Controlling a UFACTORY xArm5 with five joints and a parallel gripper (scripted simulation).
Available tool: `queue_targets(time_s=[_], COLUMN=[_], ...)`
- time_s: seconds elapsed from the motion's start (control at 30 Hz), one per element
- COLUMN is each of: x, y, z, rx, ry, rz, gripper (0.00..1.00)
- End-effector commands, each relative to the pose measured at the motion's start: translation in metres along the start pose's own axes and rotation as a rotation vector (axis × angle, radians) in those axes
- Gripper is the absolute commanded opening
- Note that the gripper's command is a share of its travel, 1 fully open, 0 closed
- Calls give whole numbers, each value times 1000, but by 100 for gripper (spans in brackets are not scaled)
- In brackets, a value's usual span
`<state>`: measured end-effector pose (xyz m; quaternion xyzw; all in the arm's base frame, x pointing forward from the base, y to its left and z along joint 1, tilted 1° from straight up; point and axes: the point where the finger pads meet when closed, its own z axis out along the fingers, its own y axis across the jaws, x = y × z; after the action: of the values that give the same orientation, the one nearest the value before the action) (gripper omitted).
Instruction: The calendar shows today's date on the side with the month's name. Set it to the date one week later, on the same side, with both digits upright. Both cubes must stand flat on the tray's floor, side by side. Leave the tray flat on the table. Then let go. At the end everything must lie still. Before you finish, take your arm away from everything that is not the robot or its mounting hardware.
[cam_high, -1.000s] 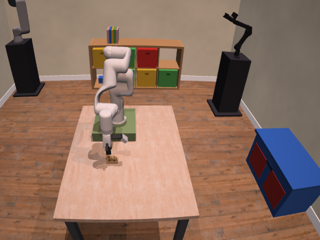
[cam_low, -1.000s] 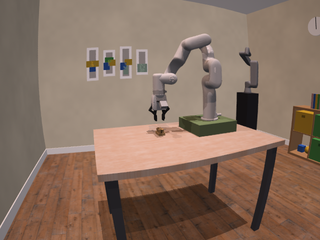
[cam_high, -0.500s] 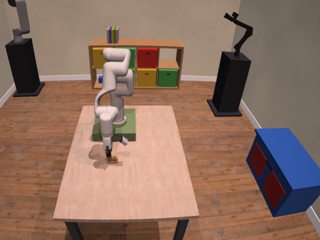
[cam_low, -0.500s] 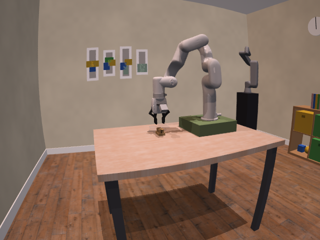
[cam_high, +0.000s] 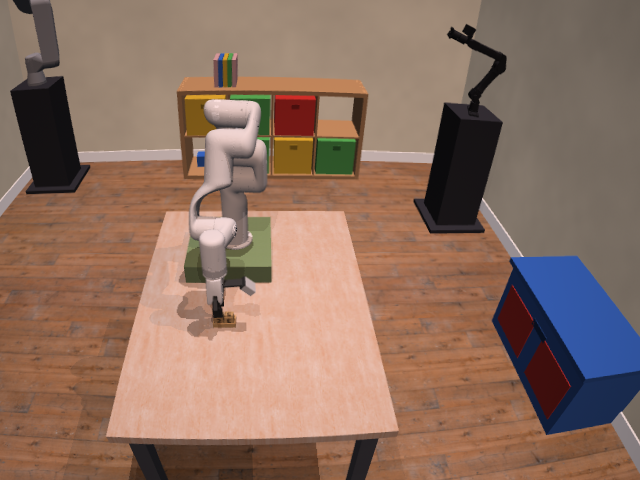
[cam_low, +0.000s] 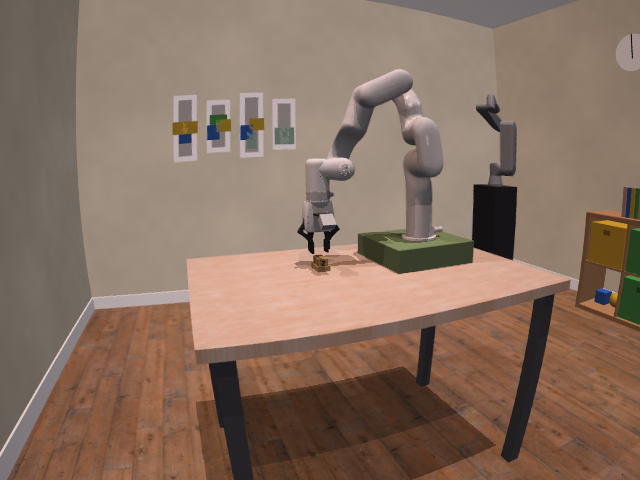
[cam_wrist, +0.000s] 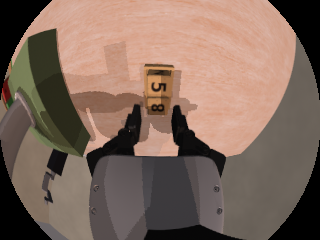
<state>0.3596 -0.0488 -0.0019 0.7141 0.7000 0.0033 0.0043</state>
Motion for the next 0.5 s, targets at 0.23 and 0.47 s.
queue_targets(time_s=[0.23,0.47], x=[0,0], y=[1,1], z=[3,4], rx=[-3,-3], ry=[0,0], rz=[0,0], gripper=[47,47])
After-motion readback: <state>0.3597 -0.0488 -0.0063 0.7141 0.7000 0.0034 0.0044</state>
